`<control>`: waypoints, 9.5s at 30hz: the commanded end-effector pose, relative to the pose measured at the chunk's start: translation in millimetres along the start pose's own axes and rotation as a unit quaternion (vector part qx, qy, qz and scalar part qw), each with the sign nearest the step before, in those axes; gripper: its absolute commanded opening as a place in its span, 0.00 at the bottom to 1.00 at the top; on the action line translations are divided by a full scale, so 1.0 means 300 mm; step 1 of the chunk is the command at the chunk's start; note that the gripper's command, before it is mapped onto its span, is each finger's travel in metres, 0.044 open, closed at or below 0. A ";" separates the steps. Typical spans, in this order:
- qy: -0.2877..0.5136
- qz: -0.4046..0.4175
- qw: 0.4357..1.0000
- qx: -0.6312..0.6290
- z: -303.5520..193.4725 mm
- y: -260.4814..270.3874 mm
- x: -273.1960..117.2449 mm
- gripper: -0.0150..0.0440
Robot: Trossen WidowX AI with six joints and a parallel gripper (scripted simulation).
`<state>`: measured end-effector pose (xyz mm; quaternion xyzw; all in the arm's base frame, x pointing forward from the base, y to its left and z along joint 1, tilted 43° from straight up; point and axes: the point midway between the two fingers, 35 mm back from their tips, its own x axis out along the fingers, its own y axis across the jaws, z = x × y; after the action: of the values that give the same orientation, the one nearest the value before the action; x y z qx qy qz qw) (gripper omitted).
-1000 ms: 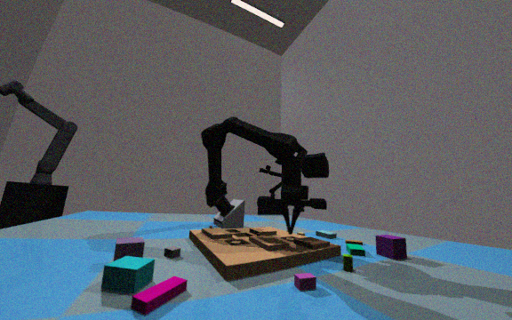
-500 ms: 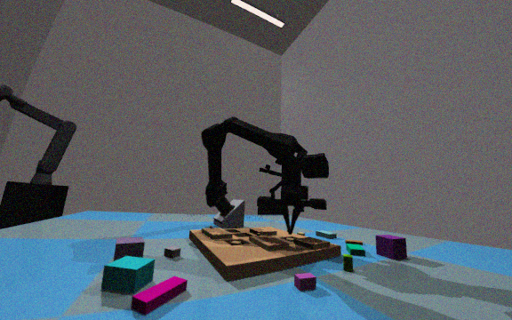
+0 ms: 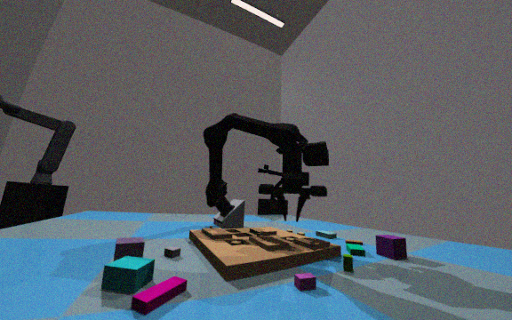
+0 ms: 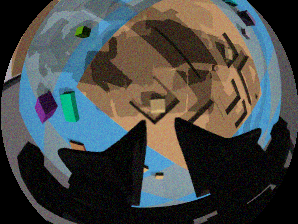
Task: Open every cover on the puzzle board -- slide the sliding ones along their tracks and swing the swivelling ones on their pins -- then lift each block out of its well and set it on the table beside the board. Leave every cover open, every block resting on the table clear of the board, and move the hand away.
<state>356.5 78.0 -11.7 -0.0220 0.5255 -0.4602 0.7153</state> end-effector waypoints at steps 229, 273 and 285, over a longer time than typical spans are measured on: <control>0.008 0.012 1.000 0.001 0.446 -0.704 -0.141 0.39; 0.001 -0.002 1.000 0.003 0.479 -0.967 -0.039 0.39; 0.001 -0.002 1.000 0.004 0.481 -0.966 0.026 0.39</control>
<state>285.0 -156.4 201.2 -0.0206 0.5218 -0.4650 0.7149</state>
